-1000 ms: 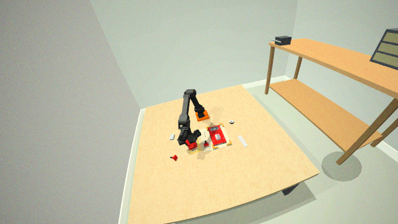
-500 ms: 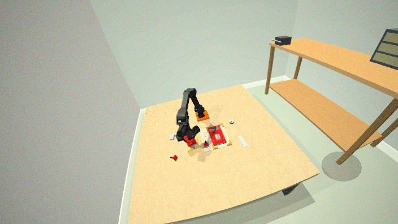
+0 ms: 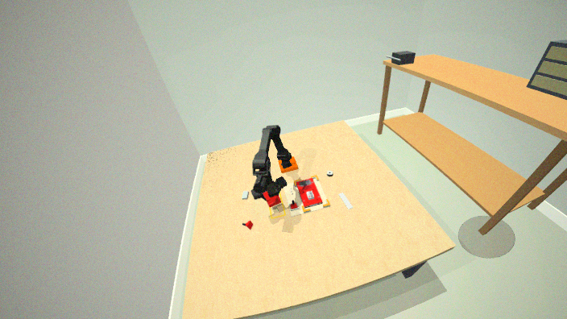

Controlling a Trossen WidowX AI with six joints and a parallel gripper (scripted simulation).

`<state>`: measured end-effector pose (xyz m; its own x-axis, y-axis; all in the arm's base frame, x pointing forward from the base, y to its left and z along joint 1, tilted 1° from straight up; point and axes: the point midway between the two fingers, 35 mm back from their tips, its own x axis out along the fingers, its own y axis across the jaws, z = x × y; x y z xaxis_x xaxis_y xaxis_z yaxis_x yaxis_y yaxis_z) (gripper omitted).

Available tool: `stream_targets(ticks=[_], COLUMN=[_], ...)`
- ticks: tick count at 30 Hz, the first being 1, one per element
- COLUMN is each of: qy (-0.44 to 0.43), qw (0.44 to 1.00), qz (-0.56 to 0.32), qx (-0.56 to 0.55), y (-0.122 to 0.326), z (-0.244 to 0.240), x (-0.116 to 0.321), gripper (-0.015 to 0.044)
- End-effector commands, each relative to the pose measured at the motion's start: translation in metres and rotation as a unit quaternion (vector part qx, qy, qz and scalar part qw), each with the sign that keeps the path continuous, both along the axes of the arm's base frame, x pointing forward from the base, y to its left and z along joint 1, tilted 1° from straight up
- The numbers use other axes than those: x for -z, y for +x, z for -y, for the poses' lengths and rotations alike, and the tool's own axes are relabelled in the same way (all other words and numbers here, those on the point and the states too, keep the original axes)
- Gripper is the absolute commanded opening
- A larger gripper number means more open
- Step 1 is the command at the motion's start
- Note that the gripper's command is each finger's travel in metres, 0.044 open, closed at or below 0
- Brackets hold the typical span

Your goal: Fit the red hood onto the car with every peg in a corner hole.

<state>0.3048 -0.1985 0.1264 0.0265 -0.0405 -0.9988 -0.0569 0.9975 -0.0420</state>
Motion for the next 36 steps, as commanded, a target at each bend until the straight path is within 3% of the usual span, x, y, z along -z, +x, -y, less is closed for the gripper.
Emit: stream_targets(ticks=[1,36], qy=[0.0,0.008], qw=[1.0,0.996], qz=[0.0,0.004], qx=[0.006,0.091], y=[0.007,0.039], z=[-0.016,-0.16], x=[0.0,0.0], gripper=[0.0,0.0])
